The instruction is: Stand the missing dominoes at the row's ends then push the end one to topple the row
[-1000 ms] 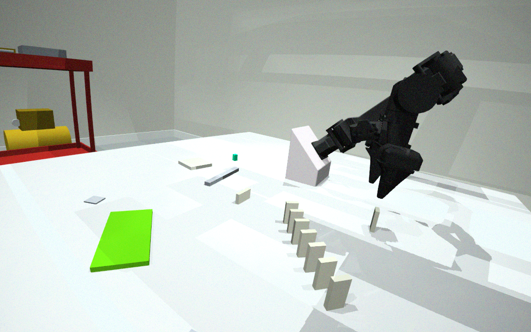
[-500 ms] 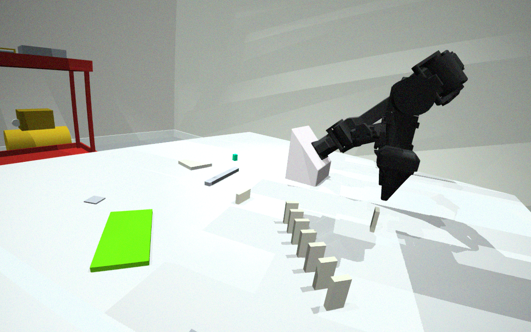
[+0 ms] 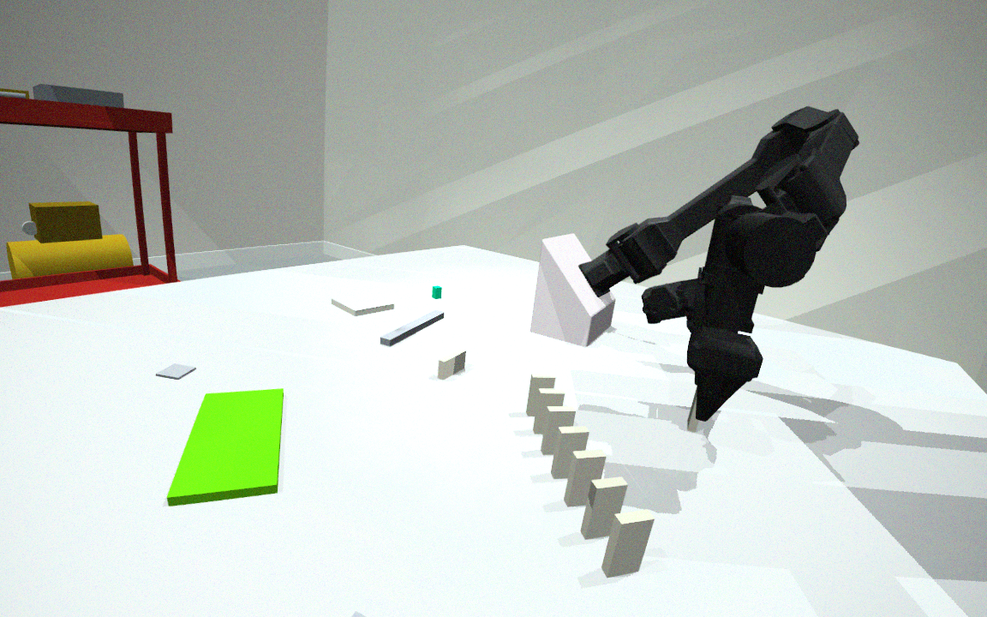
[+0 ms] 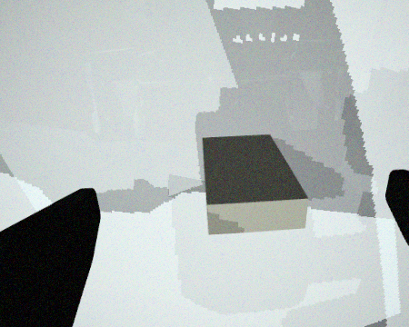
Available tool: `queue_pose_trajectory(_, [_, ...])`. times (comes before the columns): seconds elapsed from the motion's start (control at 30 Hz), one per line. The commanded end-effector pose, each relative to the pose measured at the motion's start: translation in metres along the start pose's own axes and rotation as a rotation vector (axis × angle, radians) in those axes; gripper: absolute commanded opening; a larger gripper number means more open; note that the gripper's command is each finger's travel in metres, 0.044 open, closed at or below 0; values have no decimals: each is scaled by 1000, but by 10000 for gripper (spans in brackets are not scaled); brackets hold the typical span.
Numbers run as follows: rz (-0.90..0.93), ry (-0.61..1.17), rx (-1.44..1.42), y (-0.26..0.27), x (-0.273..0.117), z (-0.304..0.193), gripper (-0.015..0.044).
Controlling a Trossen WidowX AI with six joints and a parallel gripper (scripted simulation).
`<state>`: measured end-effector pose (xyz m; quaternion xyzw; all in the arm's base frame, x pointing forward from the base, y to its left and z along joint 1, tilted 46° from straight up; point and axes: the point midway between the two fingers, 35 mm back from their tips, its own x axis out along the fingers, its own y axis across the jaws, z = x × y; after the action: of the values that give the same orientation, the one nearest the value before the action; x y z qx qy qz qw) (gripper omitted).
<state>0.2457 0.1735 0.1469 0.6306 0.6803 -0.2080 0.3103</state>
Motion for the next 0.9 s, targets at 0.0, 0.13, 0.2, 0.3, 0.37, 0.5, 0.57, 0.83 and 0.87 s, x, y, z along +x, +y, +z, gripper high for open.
queue_pose_trajectory(0.0, [0,-5,4,0,7,1,440])
queue_pose_trajectory(0.13, [0,-4,4,-1,11,1,440])
queue_pose_trajectory(0.2, [0,-4,4,-1,11,1,387])
queue_pose_trajectory(0.3, [0,-4,4,-1,11,1,309])
queue_pose_trajectory(0.37, [0,-4,4,-1,11,1,256])
queue_pose_trajectory(0.5, [0,-4,4,-1,11,1,151])
queue_pose_trajectory(0.57, [0,-4,4,-1,11,1,107])
queue_pose_trajectory(0.83, [0,-4,4,-1,11,1,107])
queue_pose_trajectory(0.87, [0,-4,4,-1,11,1,107])
